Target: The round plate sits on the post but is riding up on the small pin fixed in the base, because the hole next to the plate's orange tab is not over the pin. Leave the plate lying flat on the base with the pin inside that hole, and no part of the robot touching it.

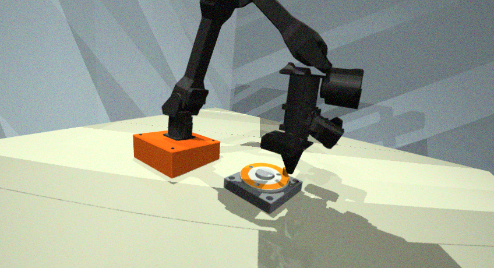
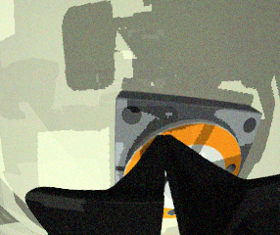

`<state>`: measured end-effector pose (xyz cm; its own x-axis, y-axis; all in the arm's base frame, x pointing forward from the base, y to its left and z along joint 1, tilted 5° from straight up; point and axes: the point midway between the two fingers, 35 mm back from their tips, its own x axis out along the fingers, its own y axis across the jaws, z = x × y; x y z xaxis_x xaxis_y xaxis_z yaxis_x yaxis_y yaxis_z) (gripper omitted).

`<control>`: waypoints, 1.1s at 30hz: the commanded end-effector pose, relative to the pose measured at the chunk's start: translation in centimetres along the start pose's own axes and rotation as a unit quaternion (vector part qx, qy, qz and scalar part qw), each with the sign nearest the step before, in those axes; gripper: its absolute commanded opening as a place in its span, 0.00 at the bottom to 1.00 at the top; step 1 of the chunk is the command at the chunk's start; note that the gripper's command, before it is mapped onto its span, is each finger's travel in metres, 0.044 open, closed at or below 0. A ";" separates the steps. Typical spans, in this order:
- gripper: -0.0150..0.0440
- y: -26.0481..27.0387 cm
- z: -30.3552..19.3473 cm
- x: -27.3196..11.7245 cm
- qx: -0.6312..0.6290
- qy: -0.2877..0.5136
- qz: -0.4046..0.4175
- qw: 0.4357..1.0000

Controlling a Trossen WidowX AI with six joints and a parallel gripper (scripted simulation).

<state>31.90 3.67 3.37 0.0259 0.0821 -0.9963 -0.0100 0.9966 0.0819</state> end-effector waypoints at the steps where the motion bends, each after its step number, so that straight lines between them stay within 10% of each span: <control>1: 0.25 0.7 -0.5 0.1 -0.002 0.001 0.002 1.000; 33: 0.25 2.6 -2.9 0.0 -0.002 0.002 0.003 1.000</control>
<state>29.09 6.09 3.42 0.0180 0.0840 -0.9963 -0.0130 0.9964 0.0838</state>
